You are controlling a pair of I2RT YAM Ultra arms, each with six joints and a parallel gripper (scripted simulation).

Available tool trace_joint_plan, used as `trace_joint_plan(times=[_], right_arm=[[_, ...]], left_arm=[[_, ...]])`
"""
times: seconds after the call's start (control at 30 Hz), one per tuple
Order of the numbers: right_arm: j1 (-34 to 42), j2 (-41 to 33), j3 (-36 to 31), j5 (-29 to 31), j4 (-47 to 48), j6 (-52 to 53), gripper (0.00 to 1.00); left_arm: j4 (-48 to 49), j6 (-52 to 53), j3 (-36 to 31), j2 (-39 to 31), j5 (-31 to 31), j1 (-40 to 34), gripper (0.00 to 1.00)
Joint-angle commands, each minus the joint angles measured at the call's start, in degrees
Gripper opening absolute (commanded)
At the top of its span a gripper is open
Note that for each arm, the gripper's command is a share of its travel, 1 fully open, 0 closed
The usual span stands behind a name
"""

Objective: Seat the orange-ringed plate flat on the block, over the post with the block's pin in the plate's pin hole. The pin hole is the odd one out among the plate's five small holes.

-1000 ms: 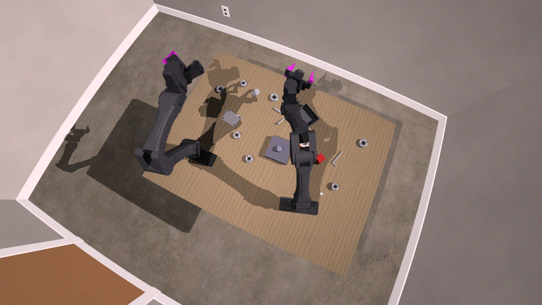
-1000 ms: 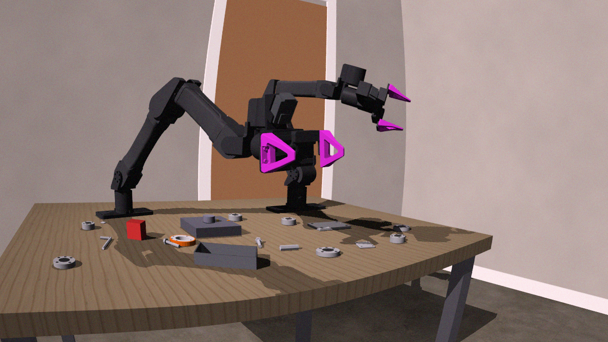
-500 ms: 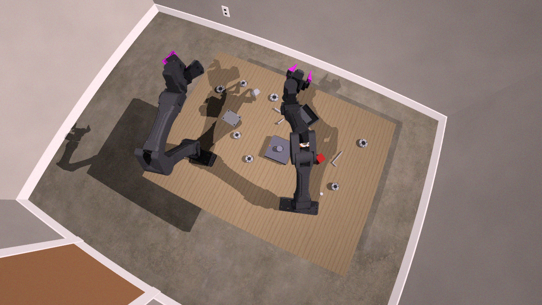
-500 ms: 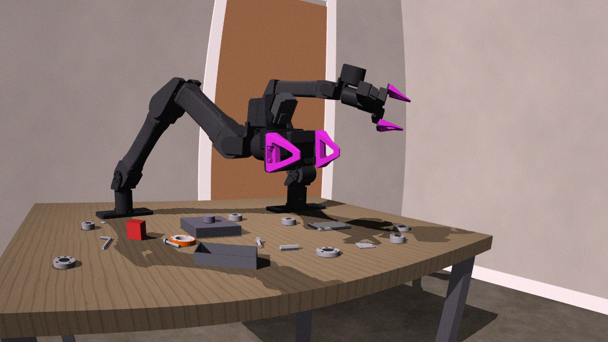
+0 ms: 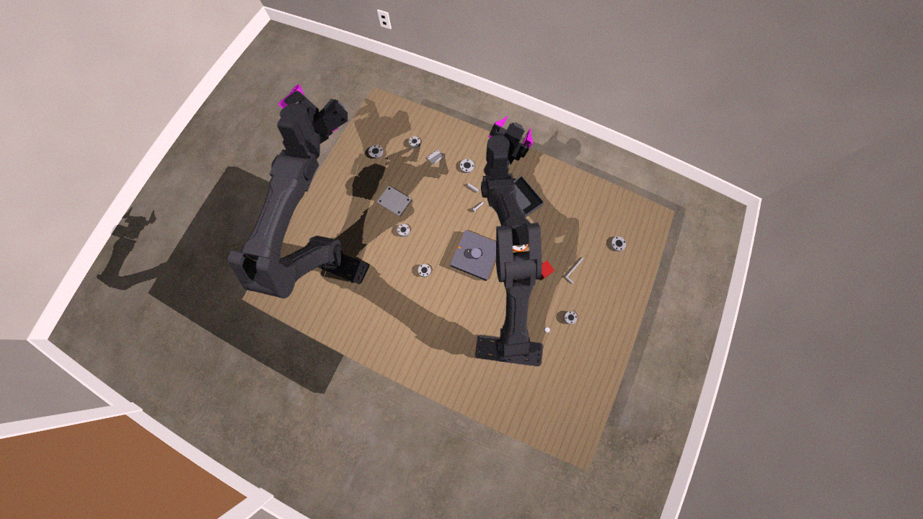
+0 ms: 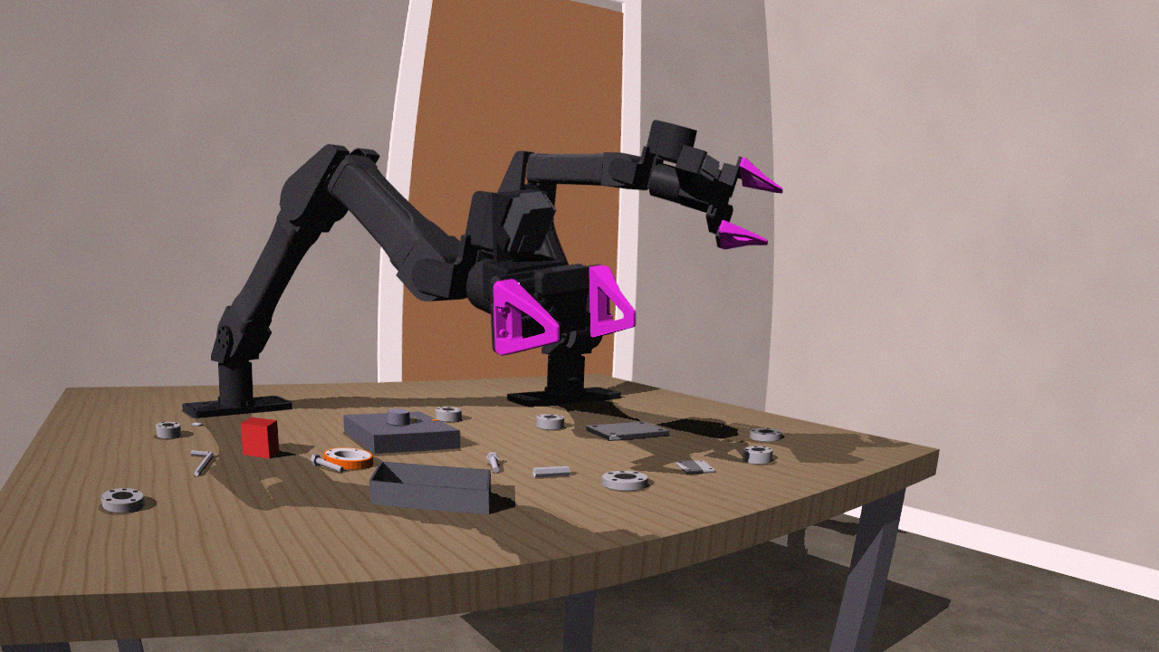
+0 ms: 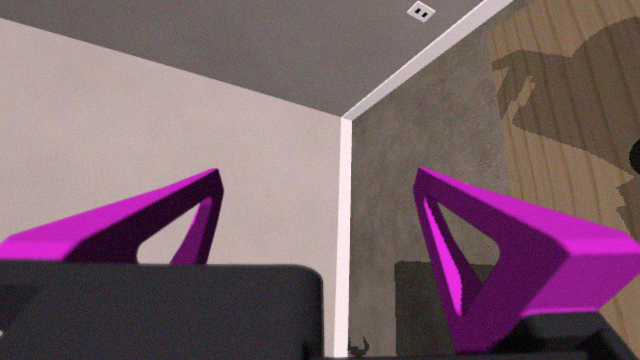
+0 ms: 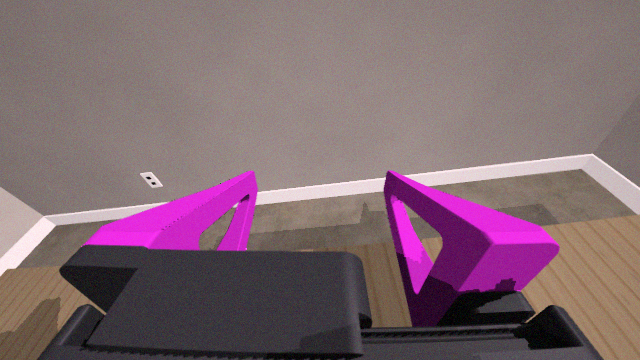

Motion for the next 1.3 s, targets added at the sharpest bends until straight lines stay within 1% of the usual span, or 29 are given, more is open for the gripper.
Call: trace_joint_plan(times=[0.0,0.07,0.17,0.2,0.27,0.3,0.33,0.4,0.43,0.53,0.63,0.67,0.7,0.77,0.83,0.87,0.9,0.93,0.97,1.07,1.1,1.2,1.23,1.27], right_arm=[[-1.18,-4.15,-2.27,-3.11,-10.92,11.86,0.8],[-1.74,-5.67,-3.37,-4.67,-15.24,16.63,0.8],[-2.71,-7.98,-4.97,-6.94,-21.67,23.43,0.8],[-3.01,-8.72,-5.67,-7.61,-23.7,25.54,0.8],[-3.01,-8.72,-5.67,-7.61,-23.7,25.54,0.8],[-3.7,-9.63,-5.2,-9.68,-28.8,29.1,0.8],[-3.99,-10.42,-5.66,-10.28,-30.79,31.37,0.8],[-4.57,-11.75,-6.6,-11.53,-35.08,35.87,0.8],[-4.78,-12.37,-7.88,-11.9,-36.68,37.67,0.8],[-5.47,-14.65,-11.53,-13.3,-41.11,43.27,0.8],[-6.16,-17.45,-14.87,-14.95,-46.14,49.15,0.8],[-6.39,-18.42,-16.0,-15.51,-47.95,51.13,0.8],[-6.65,-18.81,-15.78,-16.53,-49.73,53.37,0.8],[-7.33,-19.19,-15.29,-18.31,-54.77,56.58,0.8],[-7.33,-19.19,-15.29,-18.31,-54.77,56.58,0.8],[-8.4,-17.4,-11.9,-20.83,-60.91,59.77,0.8],[-8.67,-16.82,-11.46,-21.22,-62.14,60.26,0.8],[-8.95,-17.05,-10.95,-21.61,-63.39,60.63,0.8],[-9.27,-20.37,-10.74,-22.01,-64.43,61.04,0.8],[-9.85,-20.28,-10.64,-23.11,-68.83,64.22,0.8],[-10.06,-19.3,-10.4,-23.5,-70.43,65.56,0.8],[-10.75,-21.52,-10.51,-25.09,-75.42,70.28,0.8],[-10.96,-21.99,-10.71,-25.7,-77.37,72.21,0.8],[-11.2,-22.53,-11.11,-26.34,-79.72,74.47,0.8]], left_arm=[[2.03,-9.62,2.23,-0.05,3.79,-1.22,1.0],[2.78,-13.31,2.54,1.46,4.89,-1.93,1.0],[3.71,-18.54,3.12,0.16,7.0,-2.61,1.0],[4.06,-20.32,3.24,1.02,7.5,-2.98,1.0],[4.06,-20.32,3.24,1.02,7.5,-2.98,1.0],[4.71,-22.35,3.35,0.54,8.19,-3.23,1.0],[5.03,-24.09,3.46,1.88,8.65,-3.62,1.0],[5.51,-27.49,3.82,0.82,10.04,-4.09,1.0],[5.77,-29.21,4.03,-0.2,10.9,-4.29,1.0],[6.81,-34.49,4.47,2.07,12.45,-5.37,1.0],[7.67,-39.69,4.95,0.77,14.52,-6.07,1.0],[8.01,-41.45,5.09,1.5,15.03,-6.42,1.0],[8.27,-42.97,5.14,2.39,15.37,-6.74,1.0],[8.73,-44.41,5.24,1.44,15.94,-6.95,1.0],[8.73,-44.41,5.24,1.44,15.94,-6.95,1.0],[9.21,-44.95,5.2,0.99,16.07,-6.97,1.0],[8.84,-45.01,5.68,1.04,15.8,-7.23,1.0],[9.07,-45.27,5.73,1.23,15.96,-7.34,1.0],[9.2,-45.67,5.52,1.34,16.1,-7.4,1.0],[9.66,-47.94,5.66,2.7,16.97,-7.88,1.0],[9.61,-48.91,5.74,1.61,17.48,-7.95,1.0],[10.22,-52.42,6.02,2.72,18.71,-8.53,1.0],[10.37,-53.8,6.17,1.5,19.38,-8.63,1.0],[10.64,-55.42,6.33,1.75,19.96,-8.89,1.0]])
